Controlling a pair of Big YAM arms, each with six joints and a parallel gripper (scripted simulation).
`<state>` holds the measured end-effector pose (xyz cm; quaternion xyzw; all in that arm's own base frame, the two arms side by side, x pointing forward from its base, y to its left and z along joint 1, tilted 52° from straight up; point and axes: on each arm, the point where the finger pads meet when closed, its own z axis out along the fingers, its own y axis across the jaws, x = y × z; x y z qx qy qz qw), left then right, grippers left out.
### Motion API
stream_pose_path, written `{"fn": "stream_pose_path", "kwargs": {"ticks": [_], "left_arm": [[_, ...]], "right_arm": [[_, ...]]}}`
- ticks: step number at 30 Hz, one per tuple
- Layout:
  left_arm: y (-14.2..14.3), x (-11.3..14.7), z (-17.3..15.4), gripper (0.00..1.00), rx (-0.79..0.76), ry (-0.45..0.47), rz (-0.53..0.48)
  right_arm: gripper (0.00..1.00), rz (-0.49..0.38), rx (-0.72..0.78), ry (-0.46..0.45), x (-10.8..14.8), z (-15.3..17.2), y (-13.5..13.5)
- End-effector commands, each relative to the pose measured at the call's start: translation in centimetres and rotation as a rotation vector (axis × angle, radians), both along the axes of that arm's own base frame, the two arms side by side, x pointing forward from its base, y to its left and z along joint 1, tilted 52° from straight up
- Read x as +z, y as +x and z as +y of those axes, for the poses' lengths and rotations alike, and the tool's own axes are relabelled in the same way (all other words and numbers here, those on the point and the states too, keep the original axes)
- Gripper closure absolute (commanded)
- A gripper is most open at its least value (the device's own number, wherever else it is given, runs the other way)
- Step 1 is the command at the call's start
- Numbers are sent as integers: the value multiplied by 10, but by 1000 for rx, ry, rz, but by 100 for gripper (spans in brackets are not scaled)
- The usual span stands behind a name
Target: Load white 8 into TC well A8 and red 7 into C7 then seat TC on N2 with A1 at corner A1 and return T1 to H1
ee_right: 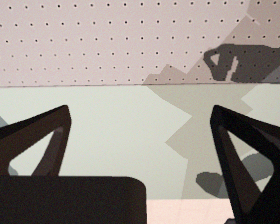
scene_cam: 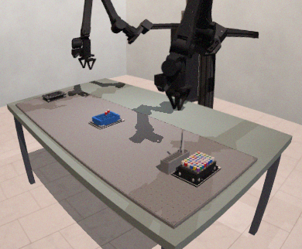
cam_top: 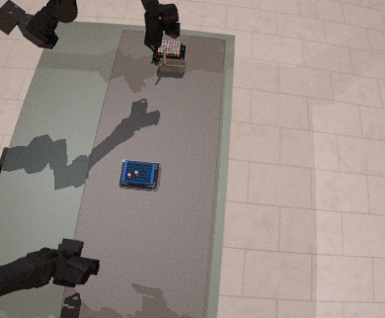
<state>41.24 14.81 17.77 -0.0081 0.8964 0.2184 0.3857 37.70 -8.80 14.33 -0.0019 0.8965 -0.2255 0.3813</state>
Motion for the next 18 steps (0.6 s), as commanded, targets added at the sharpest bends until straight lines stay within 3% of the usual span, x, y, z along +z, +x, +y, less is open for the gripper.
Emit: {"fn": "stream_pose_path", "kwargs": {"ticks": [1, 18], "left_arm": [[9, 4, 16, 77, 1, 11, 20], [37, 30, 66, 77, 1, 11, 18]], "right_arm": [[0, 1, 11, -10, 4, 1, 2], [0, 1, 11, -10, 4, 1, 2]]}}
